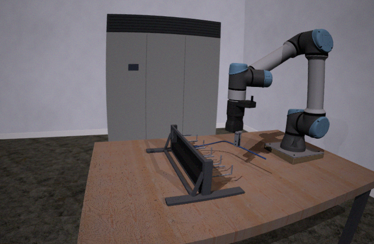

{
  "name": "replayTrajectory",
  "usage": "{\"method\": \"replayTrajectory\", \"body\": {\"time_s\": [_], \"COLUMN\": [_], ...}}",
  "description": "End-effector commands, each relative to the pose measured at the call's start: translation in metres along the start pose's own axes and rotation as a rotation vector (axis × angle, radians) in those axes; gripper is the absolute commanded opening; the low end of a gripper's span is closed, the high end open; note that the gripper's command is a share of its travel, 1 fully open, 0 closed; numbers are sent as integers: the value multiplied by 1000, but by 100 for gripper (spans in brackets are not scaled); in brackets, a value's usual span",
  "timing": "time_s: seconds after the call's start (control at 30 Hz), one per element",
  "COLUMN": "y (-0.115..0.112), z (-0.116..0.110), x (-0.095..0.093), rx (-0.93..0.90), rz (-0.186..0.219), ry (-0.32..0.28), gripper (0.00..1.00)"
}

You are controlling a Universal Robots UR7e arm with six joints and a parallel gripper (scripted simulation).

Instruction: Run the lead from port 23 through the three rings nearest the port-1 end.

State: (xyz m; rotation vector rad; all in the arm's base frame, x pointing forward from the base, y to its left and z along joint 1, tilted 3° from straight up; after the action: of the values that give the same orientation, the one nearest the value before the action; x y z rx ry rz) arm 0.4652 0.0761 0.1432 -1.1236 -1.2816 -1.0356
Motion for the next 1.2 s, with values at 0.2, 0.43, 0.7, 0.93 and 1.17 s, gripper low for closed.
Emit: {"method": "replayTrajectory", "body": {"time_s": [0.2,0.43,0.7,0.93,1.17], "y": [68,96,106,106,106], "z": [23,31,34,34,34], "x": [26,36,40,40,40], "rx": [-188,-261,-287,-288,-288], "rz": [-2,-1,-1,-1,-1], "ry": [-1,-1,-1,-1,-1], "gripper": [0,0,0,0,0]}}
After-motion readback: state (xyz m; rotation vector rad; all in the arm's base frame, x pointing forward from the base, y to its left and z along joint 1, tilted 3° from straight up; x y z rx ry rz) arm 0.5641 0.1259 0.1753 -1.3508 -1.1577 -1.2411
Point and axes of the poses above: the point where the finger pads meet when closed, its own x axis back along the fingers, its own y axis across the jaws, z = x × y, the point moved 5 cm from there along x, back along the fingers, and after that the axes turned 2 degrees about -x, right-handed, at the moved point
